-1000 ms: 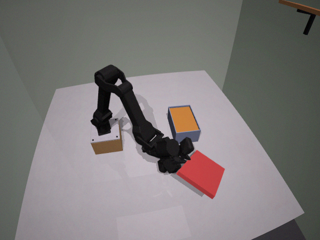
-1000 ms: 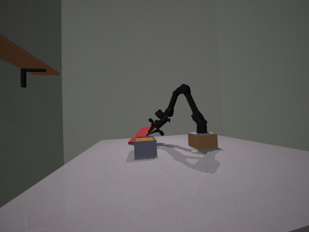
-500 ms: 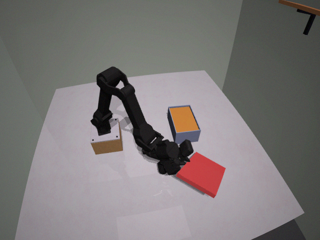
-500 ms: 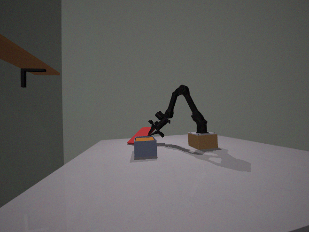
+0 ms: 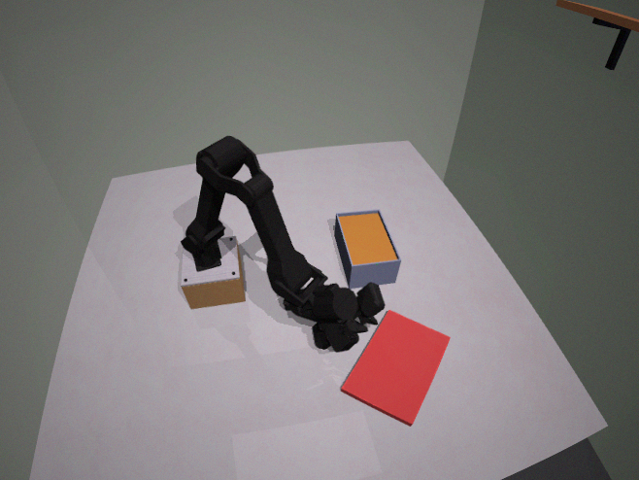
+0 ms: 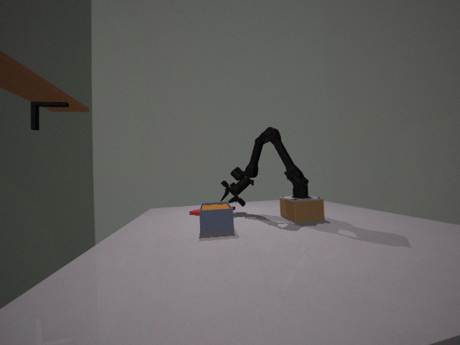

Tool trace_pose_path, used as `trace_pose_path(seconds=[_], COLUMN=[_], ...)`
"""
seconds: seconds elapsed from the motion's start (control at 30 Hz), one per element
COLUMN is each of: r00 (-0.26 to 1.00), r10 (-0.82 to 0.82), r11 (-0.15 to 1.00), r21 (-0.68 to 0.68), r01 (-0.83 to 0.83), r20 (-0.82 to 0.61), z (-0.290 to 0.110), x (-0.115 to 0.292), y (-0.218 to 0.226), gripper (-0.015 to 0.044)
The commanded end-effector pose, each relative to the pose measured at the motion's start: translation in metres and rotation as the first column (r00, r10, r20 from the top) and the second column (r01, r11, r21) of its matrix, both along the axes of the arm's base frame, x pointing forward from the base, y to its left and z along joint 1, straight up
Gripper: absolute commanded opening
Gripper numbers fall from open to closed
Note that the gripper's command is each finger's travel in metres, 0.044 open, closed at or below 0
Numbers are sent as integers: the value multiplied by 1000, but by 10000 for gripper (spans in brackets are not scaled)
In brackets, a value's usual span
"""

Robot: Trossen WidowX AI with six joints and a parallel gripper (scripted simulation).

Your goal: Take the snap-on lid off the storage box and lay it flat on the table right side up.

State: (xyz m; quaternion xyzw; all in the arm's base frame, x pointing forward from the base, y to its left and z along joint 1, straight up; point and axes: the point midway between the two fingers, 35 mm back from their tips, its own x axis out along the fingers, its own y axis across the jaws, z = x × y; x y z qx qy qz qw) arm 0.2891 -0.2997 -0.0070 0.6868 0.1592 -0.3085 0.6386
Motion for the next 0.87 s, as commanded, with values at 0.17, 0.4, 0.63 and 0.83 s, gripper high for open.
trace_pose_path(seconds=[0.17, 0.4, 0.63, 0.83], r00=[1000, 1000, 1000, 1000], r10=[-2, -2, -2, -2], r11=[1000, 1000, 1000, 1000], r21=[-5, -5, -5, -5], r01=[2, 2, 2, 2], r20=[0, -1, -2, -3], z=[1, 0, -1, -1], x=[-3, -16, -30, -42], y=[0, 3, 7, 9], gripper=[327, 440, 440, 440])
